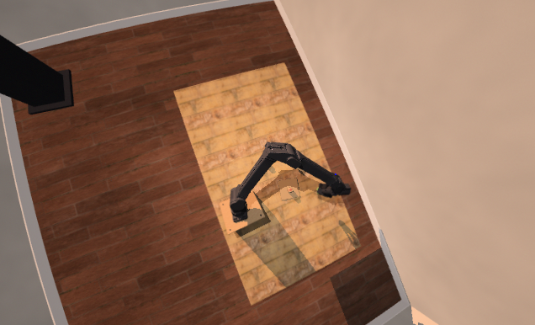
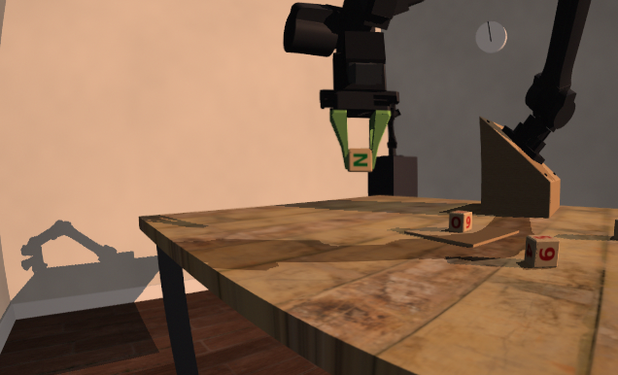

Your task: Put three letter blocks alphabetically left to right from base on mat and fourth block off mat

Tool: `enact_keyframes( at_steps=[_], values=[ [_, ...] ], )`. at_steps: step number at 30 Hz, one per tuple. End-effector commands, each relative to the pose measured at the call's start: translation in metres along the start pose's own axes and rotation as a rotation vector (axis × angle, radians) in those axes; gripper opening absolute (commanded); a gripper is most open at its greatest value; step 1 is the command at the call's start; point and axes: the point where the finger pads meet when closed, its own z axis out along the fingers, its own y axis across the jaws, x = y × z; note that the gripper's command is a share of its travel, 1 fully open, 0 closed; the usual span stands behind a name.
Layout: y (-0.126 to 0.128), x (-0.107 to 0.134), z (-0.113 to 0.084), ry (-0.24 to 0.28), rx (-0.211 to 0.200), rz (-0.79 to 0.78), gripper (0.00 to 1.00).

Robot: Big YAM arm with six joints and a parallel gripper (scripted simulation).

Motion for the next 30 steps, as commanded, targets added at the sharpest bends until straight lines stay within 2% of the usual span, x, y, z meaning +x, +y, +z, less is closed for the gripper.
enact_keyframes(
  at_steps=[1, 2, 5, 12, 13, 14, 16, 18, 20, 23, 24, 27, 30],
  values=[
    [-0.018, -0.016, -0.028, -0.022, 0.04, -0.051, 0.26],
    [-0.008, -0.018, -0.001, 0.005, -0.002, -0.063, 0.26],
    [-0.002, -0.01, 0.002, 0.012, -0.017, -0.049, 0.26],
    [-0.007, -0.002, -0.004, 0.001, -0.006, -0.034, 0.26],
    [0.001, -0.011, -0.013, -0.003, 0.008, -0.058, 0.26],
    [0.006, -0.019, -0.011, -0.003, 0.013, -0.091, 0.26],
    [0.023, -0.021, -0.011, -0.003, 0.01, -0.146, 0.26],
    [0.023, -0.021, -0.011, -0.003, 0.01, -0.146, 0.26],
    [0.05, -0.021, -0.013, -0.004, 0.009, -0.236, 0.26],
    [0.105, -0.016, -0.014, -0.003, 0.006, -0.417, 0.26],
    [0.105, -0.016, -0.014, -0.003, 0.006, -0.417, 0.26],
    [0.161, -0.004, -0.013, -0.002, 0.001, -0.578, 0.26],
    [0.198, 0.008, -0.011, -0.004, 0.001, -0.72, 0.26]
  ],
)
